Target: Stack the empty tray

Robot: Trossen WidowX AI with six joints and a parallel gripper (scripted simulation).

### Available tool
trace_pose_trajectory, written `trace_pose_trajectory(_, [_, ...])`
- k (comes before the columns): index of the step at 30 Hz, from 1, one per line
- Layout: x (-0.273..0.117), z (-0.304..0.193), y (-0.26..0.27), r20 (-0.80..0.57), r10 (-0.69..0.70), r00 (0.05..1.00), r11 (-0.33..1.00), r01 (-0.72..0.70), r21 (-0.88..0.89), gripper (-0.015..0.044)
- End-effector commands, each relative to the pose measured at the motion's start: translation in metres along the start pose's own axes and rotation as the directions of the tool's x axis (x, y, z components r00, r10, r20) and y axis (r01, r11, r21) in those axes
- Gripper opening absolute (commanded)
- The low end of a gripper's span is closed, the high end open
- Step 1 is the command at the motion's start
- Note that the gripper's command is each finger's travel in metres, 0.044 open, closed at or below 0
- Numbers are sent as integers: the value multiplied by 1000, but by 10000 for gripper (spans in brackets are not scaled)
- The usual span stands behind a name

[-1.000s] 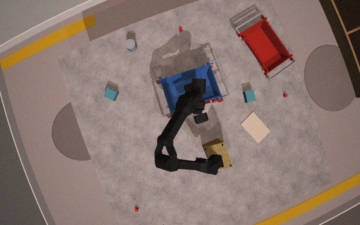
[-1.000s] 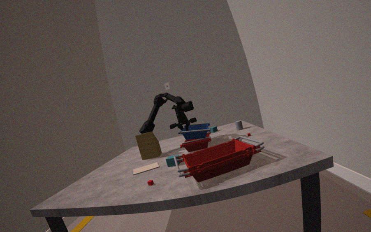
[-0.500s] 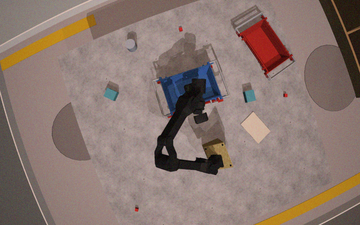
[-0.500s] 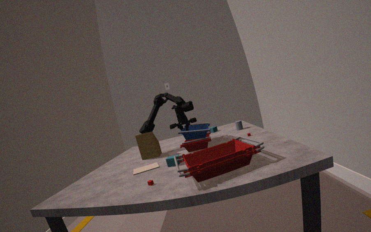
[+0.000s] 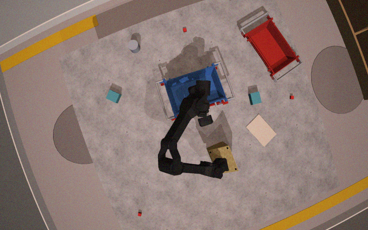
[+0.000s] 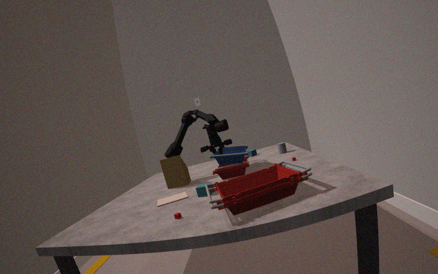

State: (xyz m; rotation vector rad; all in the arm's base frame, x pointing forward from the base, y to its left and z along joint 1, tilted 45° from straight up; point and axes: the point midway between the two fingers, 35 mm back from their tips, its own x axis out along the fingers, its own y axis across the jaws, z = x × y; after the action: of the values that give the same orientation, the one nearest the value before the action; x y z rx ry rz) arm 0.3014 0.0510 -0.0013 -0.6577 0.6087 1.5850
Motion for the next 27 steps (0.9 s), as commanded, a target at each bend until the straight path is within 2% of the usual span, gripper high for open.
trace_pose_trajectory(1, [8, 2, 8, 2, 38, 999, 999, -38, 12, 0])
trace_pose_trajectory(12, [8, 2, 8, 2, 38, 999, 999, -38, 12, 0])
trace_pose_trajectory(13, [1, 0, 0, 0, 1, 1000, 1000, -1, 0, 0])
trace_pose_trajectory(27, [17, 2, 11, 2, 38, 999, 999, -38, 12, 0])
